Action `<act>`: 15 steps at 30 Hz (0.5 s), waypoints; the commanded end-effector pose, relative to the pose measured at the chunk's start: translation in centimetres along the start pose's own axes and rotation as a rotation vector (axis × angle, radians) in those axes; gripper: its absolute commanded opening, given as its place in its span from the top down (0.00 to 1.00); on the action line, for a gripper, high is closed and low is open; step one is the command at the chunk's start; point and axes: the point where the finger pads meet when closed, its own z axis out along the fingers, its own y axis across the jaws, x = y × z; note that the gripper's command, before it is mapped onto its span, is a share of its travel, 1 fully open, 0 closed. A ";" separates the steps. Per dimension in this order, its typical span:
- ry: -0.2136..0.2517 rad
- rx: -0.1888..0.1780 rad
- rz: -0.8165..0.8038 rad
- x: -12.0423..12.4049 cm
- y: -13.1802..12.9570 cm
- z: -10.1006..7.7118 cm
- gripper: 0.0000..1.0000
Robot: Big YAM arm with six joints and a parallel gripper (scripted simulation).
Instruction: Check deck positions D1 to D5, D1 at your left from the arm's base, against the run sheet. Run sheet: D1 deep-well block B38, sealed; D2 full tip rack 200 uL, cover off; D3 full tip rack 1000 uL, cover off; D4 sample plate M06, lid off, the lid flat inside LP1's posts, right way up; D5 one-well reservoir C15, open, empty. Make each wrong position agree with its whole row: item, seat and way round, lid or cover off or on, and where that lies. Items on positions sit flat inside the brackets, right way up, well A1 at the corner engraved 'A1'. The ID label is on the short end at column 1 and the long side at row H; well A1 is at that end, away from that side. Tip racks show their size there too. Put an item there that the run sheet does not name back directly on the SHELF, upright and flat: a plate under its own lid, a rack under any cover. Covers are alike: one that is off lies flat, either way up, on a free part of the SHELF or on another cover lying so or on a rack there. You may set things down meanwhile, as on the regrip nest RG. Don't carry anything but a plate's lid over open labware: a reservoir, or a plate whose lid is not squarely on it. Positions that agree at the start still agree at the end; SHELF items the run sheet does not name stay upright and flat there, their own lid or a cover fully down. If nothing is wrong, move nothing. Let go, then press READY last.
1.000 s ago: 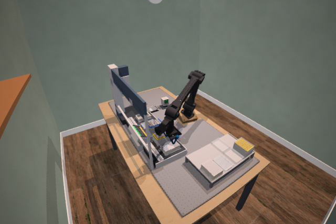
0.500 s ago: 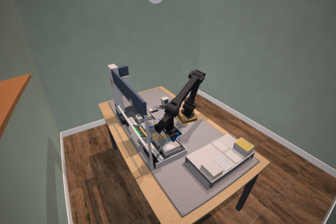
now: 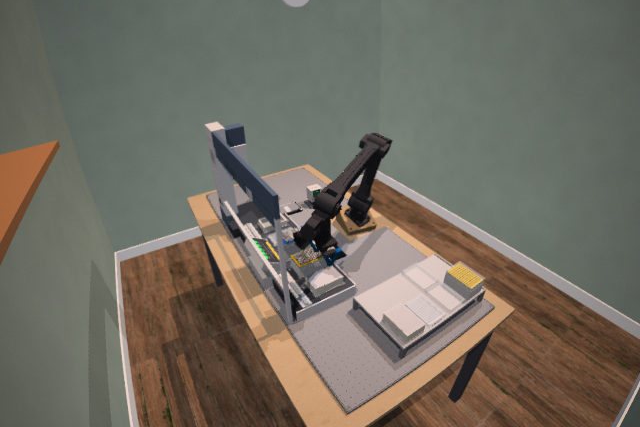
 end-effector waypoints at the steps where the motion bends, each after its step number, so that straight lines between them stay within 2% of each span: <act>1: -0.071 -0.038 -0.017 -1.3 1.0 -4.0 0.00; 2: -0.071 -0.038 -0.017 -1.3 1.0 -4.0 0.00; 3: -0.044 -0.025 -0.007 -1.5 1.0 -2.7 0.00; 9: -0.075 -0.039 -0.018 -1.2 1.0 -5.3 0.00; 15: -0.067 -0.035 -0.017 -1.2 1.0 -5.9 0.00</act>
